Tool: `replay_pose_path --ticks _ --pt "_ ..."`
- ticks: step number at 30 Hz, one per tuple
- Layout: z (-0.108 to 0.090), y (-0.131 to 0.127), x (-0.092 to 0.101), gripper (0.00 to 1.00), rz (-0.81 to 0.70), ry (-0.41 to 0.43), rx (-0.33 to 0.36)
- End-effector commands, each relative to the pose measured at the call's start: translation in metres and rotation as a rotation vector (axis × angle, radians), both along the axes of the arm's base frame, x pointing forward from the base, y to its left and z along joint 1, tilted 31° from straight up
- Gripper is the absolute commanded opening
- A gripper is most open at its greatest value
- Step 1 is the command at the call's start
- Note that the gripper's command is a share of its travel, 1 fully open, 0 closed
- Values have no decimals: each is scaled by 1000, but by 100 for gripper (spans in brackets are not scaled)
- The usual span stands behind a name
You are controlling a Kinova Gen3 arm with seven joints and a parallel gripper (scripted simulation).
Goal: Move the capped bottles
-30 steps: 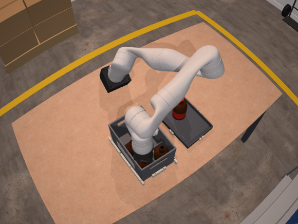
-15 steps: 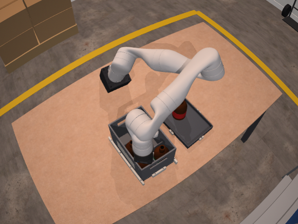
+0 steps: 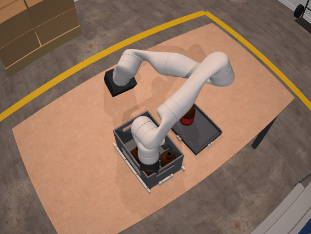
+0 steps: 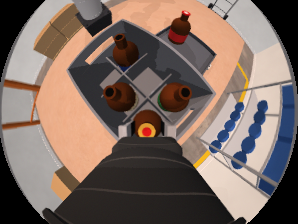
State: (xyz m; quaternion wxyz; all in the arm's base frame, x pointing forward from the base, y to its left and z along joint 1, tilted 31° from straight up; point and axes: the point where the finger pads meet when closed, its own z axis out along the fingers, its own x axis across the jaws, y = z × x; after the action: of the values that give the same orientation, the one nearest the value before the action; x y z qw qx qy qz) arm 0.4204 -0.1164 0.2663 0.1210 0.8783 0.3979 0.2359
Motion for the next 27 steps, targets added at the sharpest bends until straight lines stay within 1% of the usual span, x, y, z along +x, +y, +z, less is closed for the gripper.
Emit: replay_pose_path --ticks 1,9,10,27 --pt "-2 -1 0 100 -4 1 0" --pt "-6 -2 2 100 -5 1 0" --pt "-5 -1 2 0 -3 0 0" --pt "-5 -1 2 0 -3 0 0"
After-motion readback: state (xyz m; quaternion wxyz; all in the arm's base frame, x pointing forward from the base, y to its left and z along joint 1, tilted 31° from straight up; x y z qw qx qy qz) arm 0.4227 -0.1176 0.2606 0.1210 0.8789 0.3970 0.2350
